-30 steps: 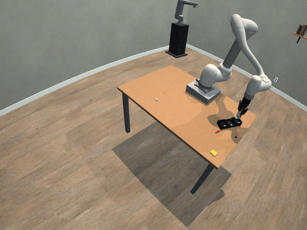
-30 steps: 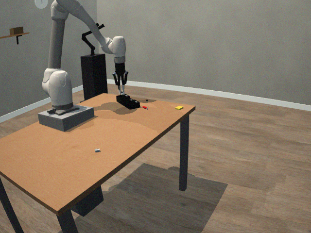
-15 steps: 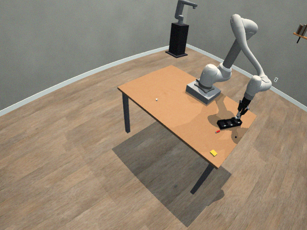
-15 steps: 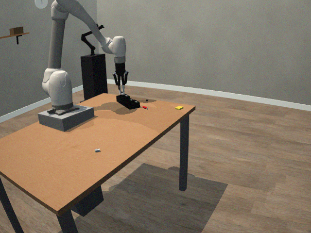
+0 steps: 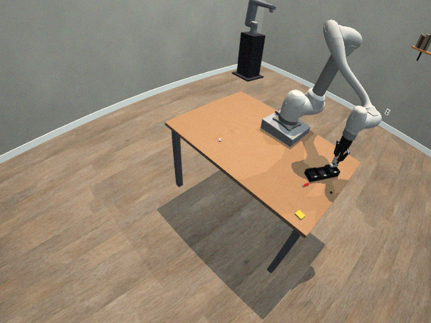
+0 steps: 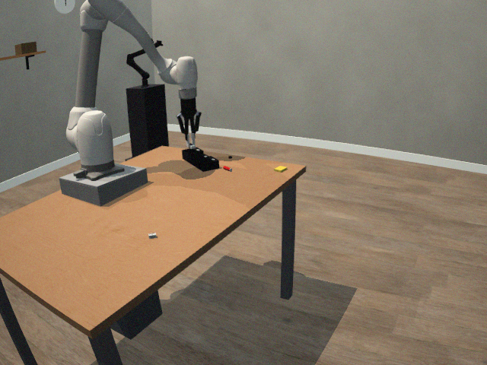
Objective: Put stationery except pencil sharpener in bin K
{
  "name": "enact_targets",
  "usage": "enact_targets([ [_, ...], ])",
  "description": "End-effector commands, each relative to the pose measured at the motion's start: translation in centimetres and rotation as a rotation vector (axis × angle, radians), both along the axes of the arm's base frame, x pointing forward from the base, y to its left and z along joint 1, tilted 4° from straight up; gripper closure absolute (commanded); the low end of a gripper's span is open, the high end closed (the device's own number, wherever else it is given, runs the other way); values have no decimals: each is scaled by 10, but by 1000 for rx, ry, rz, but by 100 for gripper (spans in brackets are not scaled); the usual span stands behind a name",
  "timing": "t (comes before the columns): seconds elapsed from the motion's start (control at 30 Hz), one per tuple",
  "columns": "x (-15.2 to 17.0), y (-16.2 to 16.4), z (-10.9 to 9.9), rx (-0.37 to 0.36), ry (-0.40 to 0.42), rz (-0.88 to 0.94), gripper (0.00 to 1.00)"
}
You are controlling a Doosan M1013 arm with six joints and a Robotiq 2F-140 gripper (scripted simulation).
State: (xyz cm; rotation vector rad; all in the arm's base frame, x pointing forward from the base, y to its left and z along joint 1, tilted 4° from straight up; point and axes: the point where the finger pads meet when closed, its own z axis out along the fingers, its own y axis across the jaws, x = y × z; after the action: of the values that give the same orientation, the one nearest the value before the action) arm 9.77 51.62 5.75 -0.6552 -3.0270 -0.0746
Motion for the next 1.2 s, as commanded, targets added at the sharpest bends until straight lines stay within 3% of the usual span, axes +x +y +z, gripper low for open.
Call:
enact_targets([
  [0.0,2,4,2,4,2,-1,80],
  [0.93,0,6,-46,4,2,-1,80],
  [1.17,-2,3,-49,4,2,-1,80],
])
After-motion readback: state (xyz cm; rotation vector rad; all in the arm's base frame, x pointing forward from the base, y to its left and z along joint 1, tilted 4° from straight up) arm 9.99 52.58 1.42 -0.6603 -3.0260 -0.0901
